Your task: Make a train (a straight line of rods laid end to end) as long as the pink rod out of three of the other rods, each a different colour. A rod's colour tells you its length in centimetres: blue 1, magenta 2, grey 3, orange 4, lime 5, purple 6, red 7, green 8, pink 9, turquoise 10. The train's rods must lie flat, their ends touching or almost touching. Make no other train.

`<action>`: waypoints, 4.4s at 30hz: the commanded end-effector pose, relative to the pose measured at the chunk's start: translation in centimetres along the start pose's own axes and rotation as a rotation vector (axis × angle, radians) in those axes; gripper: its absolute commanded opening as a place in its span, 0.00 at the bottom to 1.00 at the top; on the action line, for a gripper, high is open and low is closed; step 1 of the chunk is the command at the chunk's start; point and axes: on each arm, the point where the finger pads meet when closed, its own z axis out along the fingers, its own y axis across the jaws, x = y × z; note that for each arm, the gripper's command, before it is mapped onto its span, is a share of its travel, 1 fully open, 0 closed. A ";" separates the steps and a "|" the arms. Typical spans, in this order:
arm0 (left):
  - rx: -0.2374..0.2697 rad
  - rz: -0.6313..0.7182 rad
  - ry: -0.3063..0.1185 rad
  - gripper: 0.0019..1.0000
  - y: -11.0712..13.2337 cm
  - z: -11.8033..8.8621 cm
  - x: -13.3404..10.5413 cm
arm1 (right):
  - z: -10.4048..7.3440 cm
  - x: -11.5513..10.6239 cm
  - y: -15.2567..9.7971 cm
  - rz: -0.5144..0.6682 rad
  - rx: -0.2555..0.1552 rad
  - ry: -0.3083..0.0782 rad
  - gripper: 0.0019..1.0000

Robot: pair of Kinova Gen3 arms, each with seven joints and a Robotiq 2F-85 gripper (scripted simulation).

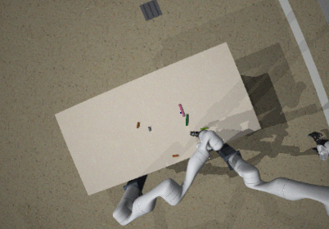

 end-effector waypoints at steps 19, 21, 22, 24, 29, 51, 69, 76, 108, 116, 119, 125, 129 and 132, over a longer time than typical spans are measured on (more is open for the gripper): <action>0.012 0.699 -0.020 1.00 0.8 -1.4 -2.1 | -0.1 0.0 0.0 0.000 0.000 -0.002 1.00; 0.012 0.763 -0.023 1.00 0.9 -1.6 -2.3 | -0.1 0.0 0.0 0.000 0.000 -0.002 1.00; 0.012 0.794 -0.025 1.00 1.0 -1.6 -2.4 | -0.1 0.0 0.0 0.000 0.000 -0.002 1.00; 0.012 0.794 -0.025 1.00 1.0 -1.6 -2.4 | -0.1 0.0 0.0 0.000 0.000 -0.002 1.00; 0.012 0.944 -0.033 1.00 1.2 -2.0 -2.9 | -0.1 0.0 0.0 0.000 0.000 -0.002 1.00; 0.001 1.432 -0.066 1.00 2.1 -3.3 -4.8 | -0.1 0.0 0.0 0.000 0.000 -0.002 1.00; -0.011 1.680 -0.085 1.00 2.6 -4.0 -5.8 | -0.1 0.0 0.0 0.000 0.000 -0.002 1.00; -0.014 1.732 -0.089 1.00 2.7 -4.2 -6.0 | -0.1 0.0 0.0 0.000 0.000 -0.002 1.00; -0.023 1.844 -0.099 1.00 3.0 -4.6 -6.5 | -0.1 0.0 0.0 0.000 0.000 -0.002 1.00; -0.023 1.845 -0.099 1.00 3.0 -4.6 -6.5 | -0.1 0.0 0.0 0.000 0.000 -0.002 1.00; -0.023 1.845 -0.099 1.00 3.0 -4.6 -6.5 | -0.1 0.0 0.0 0.000 0.000 -0.002 1.00; -0.023 1.845 -0.099 1.00 3.0 -4.6 -6.5 | -0.1 0.0 0.0 0.000 0.000 -0.002 1.00; -0.023 1.845 -0.099 1.00 3.0 -4.6 -6.5 | -0.1 0.0 0.0 0.000 0.000 -0.002 1.00; -0.023 1.845 -0.099 1.00 3.0 -4.6 -6.5 | -0.1 0.0 0.0 0.000 0.000 -0.002 1.00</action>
